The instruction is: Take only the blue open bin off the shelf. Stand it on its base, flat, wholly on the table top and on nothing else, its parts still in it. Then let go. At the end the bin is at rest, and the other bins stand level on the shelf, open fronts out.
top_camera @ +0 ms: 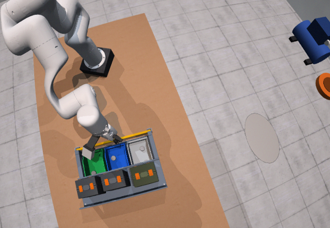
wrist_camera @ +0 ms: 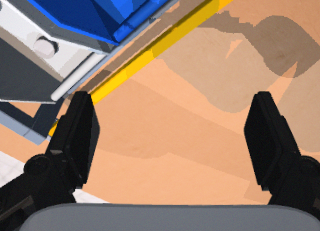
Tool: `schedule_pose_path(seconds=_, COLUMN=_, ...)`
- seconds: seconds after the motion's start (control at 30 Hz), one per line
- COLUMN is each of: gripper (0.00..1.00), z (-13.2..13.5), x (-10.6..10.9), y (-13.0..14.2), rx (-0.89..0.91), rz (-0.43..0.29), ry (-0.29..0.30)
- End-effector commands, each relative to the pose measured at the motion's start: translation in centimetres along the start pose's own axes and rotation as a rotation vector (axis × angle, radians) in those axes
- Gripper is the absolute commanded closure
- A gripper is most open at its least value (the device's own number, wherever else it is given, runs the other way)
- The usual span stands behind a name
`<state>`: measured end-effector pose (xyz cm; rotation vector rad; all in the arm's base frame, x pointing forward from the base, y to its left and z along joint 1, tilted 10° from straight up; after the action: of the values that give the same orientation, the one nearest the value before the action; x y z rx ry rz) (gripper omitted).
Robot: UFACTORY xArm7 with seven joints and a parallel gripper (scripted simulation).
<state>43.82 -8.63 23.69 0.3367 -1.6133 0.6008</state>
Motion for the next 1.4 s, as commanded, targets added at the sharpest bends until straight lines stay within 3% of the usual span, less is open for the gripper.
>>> schedule_pose_path(seconds=0.0, gripper=0.00, z=-0.09, x=0.11, y=-0.09, rx=0.198, rz=-0.002, ry=-0.003)
schedule_pose_path(seconds=0.37, gripper=0.00, z=-0.09, x=0.11, y=-0.09, rx=0.198, rz=-0.002, ry=-0.003)
schedule_pose_path(seconds=0.53, gripper=0.00, z=-0.09, x=0.11, y=-0.09, rx=0.452, rz=-0.002, ry=-0.004)
schedule_pose_path(seconds=0.93, gripper=0.00, z=-0.09, x=0.11, y=-0.09, rx=0.452, rz=-0.002, ry=-0.004)
schedule_pose_path(seconds=1.1, gripper=0.00, z=-0.10, x=0.11, y=-0.12, rx=0.702, rz=-0.005, ry=-0.004)
schedule_pose_path(seconds=1.37, gripper=0.00, z=-0.10, x=0.11, y=-0.12, rx=0.702, rz=-0.005, ry=-0.004)
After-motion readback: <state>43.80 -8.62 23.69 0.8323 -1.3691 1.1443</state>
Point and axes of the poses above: the point where the finger pads meet when closed, its own x axis back along the fingers, its own z axis across the jaws, y = z × x, the point moved 8 cm from there along x, back along the fingers, and after that the axes turned 1 degree about -x, right-handed, at the moved point
